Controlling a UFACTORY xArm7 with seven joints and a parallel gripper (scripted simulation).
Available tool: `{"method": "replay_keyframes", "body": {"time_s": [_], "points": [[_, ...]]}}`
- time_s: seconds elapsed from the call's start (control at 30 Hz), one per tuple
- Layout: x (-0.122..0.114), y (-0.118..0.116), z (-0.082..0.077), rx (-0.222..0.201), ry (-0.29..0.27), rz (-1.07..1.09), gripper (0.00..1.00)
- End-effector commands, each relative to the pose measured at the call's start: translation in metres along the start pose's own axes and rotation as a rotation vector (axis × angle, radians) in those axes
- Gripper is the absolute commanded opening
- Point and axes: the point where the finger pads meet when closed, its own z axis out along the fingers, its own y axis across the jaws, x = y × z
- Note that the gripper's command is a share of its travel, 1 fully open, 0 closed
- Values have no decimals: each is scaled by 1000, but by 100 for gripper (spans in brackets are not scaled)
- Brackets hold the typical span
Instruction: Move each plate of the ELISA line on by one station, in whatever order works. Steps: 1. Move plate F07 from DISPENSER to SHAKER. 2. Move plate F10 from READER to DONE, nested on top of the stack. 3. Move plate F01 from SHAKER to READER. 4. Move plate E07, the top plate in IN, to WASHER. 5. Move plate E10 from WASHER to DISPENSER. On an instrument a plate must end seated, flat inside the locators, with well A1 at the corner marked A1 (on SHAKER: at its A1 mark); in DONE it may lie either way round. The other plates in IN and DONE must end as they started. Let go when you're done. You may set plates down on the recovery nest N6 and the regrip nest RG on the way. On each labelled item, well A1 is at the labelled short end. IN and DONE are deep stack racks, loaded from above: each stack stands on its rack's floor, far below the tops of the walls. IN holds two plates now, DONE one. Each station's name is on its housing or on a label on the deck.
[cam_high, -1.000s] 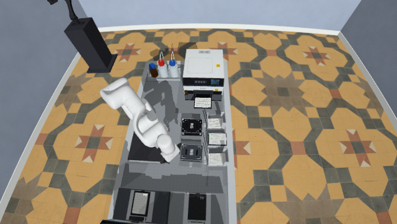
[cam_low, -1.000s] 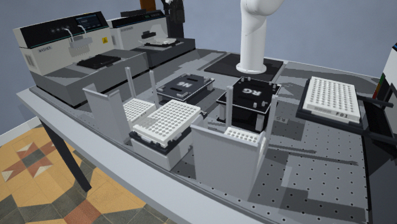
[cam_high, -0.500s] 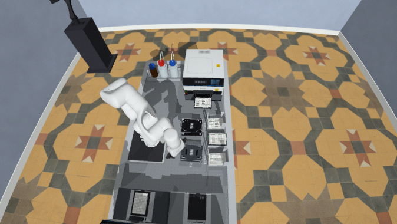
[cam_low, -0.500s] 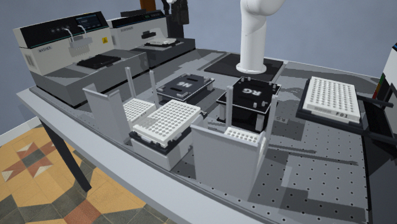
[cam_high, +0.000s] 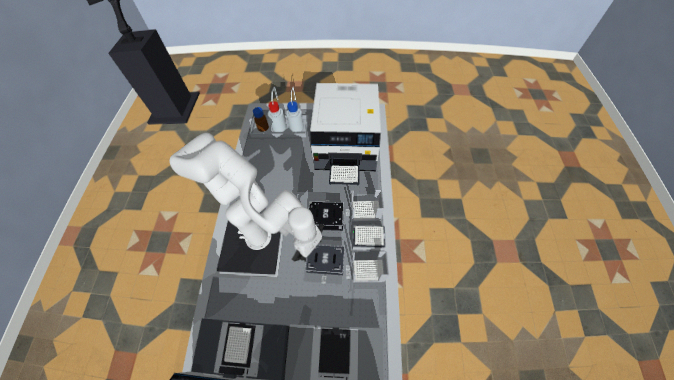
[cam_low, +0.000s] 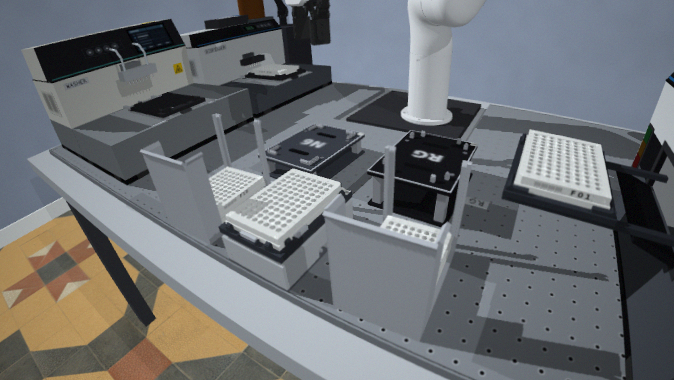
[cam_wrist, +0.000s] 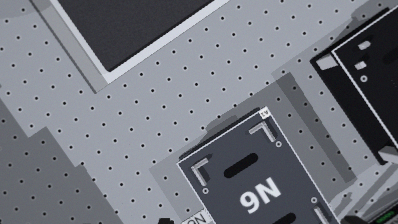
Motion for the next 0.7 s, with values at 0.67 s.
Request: {"method": "replay_keyframes", "body": {"time_s": [0.67], "points": [[-8, 70, -1, 0, -3, -109, 100]]}}
